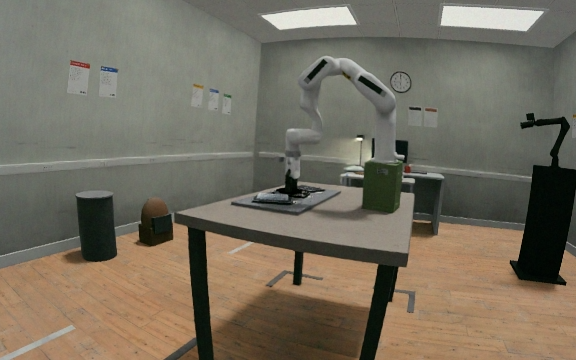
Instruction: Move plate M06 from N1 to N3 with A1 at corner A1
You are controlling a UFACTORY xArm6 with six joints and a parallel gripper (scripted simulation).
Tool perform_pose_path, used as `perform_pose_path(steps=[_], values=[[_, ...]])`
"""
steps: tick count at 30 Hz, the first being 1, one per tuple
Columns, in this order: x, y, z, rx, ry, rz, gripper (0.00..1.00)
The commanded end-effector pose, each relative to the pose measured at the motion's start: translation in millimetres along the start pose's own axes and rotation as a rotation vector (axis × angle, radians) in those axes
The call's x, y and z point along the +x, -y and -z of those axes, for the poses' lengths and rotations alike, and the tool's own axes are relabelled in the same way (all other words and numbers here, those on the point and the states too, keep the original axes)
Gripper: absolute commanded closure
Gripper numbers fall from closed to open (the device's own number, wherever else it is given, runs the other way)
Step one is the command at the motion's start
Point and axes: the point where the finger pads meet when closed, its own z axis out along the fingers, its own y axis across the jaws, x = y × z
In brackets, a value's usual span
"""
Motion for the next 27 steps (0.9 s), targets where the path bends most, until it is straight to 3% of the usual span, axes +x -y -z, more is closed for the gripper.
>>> perform_pose_path(steps=[1,27], values=[[2,0,6.7,-0.001,-0.004,0.0,0.0],[2,0,45.1,-0.001,-0.004,0.0,0.0]])
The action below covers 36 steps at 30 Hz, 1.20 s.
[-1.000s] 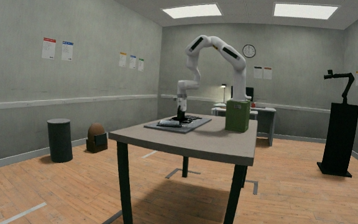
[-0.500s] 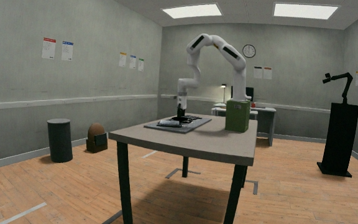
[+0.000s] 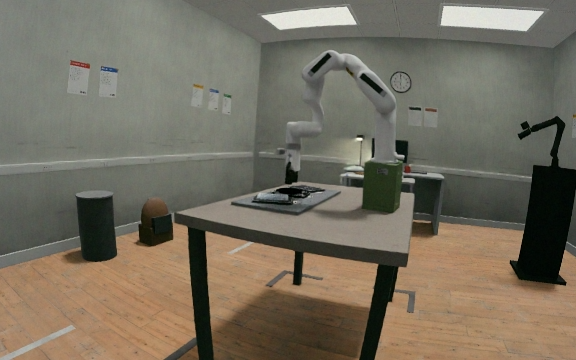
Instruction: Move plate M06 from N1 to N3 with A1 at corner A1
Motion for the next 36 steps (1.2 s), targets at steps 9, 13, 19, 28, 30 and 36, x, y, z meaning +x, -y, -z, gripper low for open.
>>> perform_pose_path(steps=[9,13,19,28,30,36], values=[[2,0,21.6,-0.001,-0.003,0.0,0.0],[2,0,28.2,-0.001,-0.003,0.0,0.0],[2,0,38.3,-0.001,-0.003,0.0,0.0],[2,0,50.0,-0.001,-0.003,0.0,0.0],[2,0,53.3,-0.001,-0.003,0.0,0.0],[2,0,63.3,-0.001,-0.003,0.0,0.0]])
